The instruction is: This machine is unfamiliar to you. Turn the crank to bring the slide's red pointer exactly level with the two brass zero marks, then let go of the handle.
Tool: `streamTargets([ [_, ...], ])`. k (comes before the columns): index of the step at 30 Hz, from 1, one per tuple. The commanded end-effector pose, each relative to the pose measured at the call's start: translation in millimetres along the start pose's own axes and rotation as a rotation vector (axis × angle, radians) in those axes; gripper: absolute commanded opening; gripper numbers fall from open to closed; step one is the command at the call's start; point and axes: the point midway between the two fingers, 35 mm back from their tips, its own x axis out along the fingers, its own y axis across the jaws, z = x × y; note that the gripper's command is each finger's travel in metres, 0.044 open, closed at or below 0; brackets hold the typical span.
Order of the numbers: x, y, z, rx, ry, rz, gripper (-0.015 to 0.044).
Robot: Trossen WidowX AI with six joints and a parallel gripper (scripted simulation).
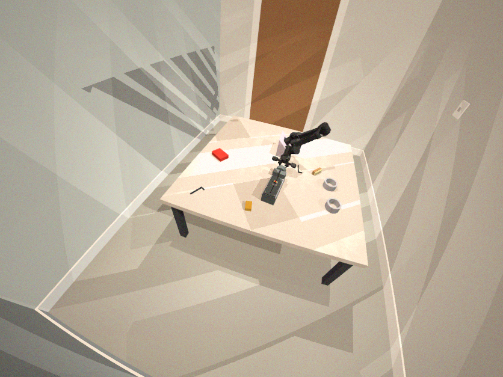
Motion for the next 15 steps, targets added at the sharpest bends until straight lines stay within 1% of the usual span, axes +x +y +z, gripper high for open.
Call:
streamTargets([
  [1,1.1,9.0,-1.1,-0.012,0.009,0.025,0.0],
  [15,0.3,13.3,-0.7,-0.012,0.009,0.025,0.0],
])
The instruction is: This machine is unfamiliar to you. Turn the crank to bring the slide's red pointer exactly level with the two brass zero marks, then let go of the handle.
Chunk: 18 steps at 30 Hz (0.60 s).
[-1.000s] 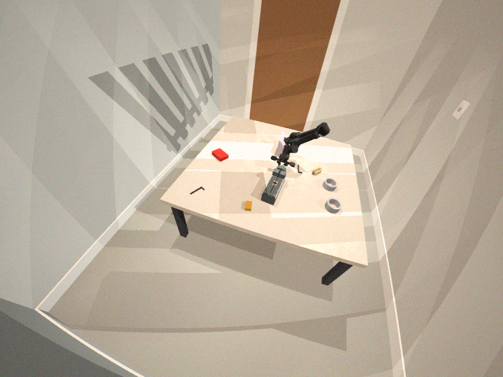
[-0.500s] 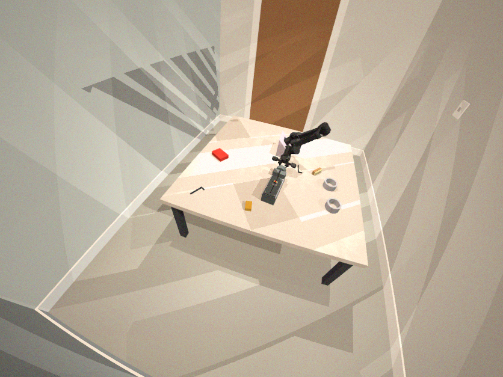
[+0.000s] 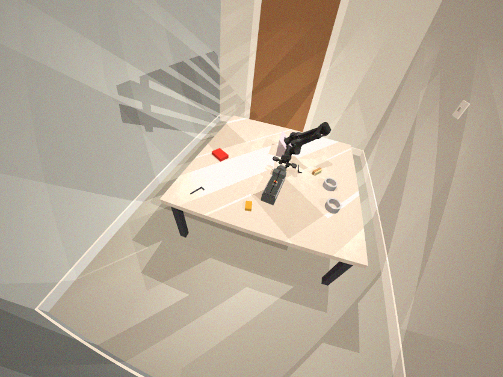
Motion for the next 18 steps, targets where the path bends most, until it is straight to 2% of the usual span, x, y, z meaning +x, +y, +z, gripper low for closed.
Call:
streamTargets([
  [1,0.1,9.1,-0.2,-0.012,0.006,0.027,0.0],
  [18,-2.0,15.1,1.0,-0.012,0.006,0.027,0.0],
])
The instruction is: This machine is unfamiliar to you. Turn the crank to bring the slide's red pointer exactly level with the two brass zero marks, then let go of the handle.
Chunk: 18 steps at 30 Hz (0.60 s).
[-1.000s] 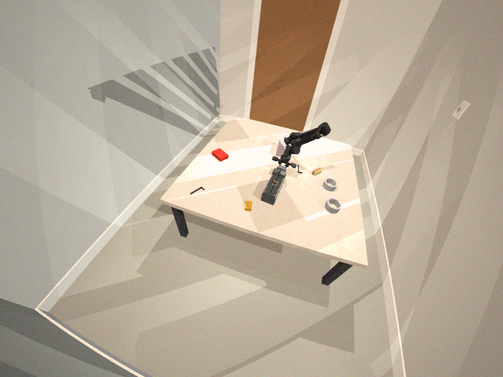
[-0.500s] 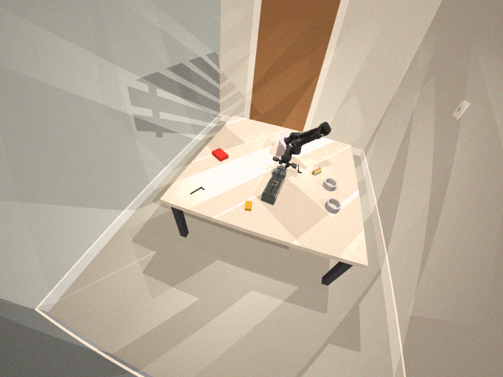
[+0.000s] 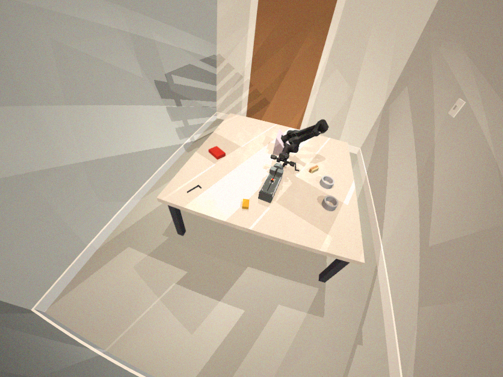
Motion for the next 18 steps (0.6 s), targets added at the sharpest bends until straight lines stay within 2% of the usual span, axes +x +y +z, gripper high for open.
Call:
streamTargets([
  [1,-1,9,1,-0.011,0.001,0.026,0.0],
  [18,-9,20,7,-0.011,0.001,0.026,0.0],
])
